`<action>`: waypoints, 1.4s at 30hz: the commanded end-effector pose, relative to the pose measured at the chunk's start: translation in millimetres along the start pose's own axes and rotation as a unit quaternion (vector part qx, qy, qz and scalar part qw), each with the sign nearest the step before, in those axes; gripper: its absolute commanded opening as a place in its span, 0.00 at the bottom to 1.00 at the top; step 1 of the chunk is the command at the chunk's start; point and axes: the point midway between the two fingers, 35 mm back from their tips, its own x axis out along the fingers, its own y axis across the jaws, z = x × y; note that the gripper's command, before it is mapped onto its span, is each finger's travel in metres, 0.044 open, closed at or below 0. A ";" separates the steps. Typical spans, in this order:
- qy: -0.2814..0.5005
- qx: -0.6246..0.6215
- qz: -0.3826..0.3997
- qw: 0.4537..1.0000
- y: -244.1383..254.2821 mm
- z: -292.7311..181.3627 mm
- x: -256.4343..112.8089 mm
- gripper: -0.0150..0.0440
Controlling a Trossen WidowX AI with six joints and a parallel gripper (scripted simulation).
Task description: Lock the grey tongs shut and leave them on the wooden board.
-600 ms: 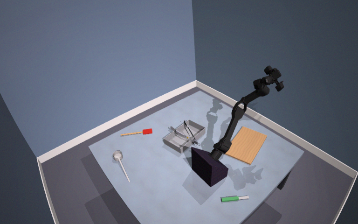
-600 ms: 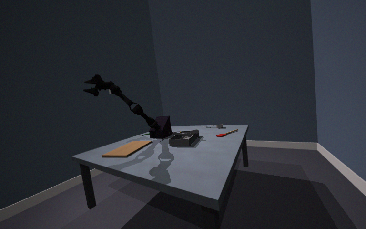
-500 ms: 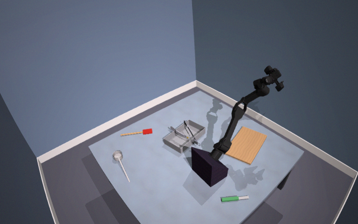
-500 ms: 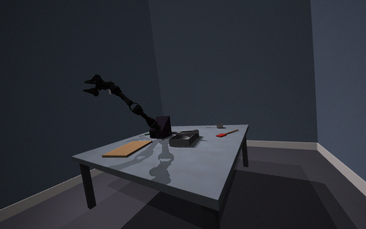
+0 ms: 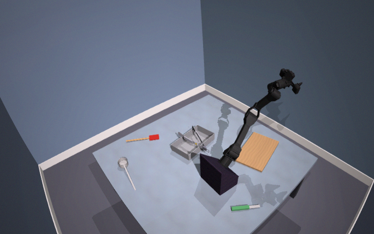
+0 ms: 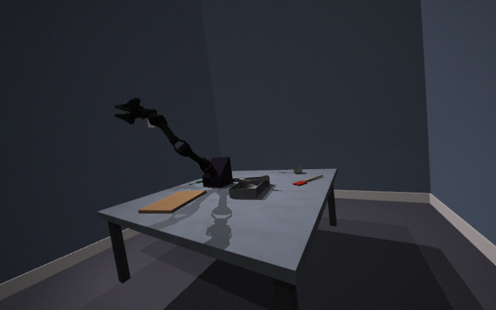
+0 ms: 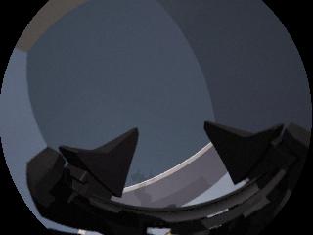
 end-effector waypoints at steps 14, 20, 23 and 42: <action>-0.193 -0.256 -0.142 0.937 -36.0 111.5 -76.9 1.00; -0.249 -0.328 -0.196 0.890 -32.8 144.7 -111.9 1.00; -0.275 -0.348 -0.210 0.871 -26.6 157.4 -127.3 1.00; -0.379 -0.489 -0.325 0.715 16.6 200.6 -221.0 1.00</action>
